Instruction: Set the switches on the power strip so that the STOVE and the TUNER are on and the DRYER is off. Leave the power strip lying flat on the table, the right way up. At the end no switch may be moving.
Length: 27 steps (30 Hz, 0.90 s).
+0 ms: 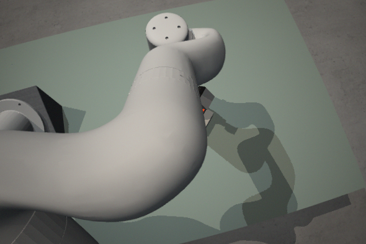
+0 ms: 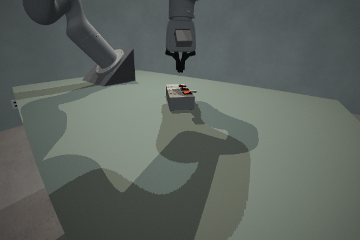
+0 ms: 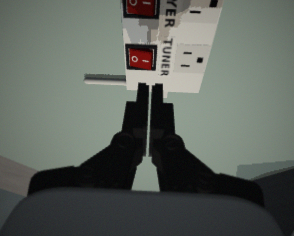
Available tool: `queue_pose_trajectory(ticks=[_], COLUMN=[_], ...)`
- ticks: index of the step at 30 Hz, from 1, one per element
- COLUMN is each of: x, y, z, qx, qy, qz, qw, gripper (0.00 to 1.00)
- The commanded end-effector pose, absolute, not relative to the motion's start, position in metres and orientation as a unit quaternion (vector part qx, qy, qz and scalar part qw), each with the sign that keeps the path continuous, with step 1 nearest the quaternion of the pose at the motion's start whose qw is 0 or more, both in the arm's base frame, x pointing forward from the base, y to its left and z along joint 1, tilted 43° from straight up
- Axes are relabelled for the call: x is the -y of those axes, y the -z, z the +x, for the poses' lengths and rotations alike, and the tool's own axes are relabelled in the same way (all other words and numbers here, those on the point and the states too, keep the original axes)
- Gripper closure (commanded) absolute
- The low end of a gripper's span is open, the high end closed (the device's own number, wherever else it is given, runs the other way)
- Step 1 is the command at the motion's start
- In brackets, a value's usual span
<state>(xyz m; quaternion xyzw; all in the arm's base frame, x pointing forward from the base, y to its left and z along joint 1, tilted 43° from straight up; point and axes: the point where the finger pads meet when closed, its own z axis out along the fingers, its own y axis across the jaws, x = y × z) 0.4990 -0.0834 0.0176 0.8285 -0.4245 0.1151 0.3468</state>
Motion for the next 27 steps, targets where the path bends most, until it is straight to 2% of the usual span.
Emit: queue_pose_trajectory(ticks=[1, 27], x=[0.0829, 0.0846], y=[-0.0181, -0.0162], z=[0.4997, 0.4995], qx=[0.424, 0.424], qy=[-0.116, -0.116], qz=[0.829, 0.829], qw=[0.346, 0.346], gripper=[1.0, 1.0])
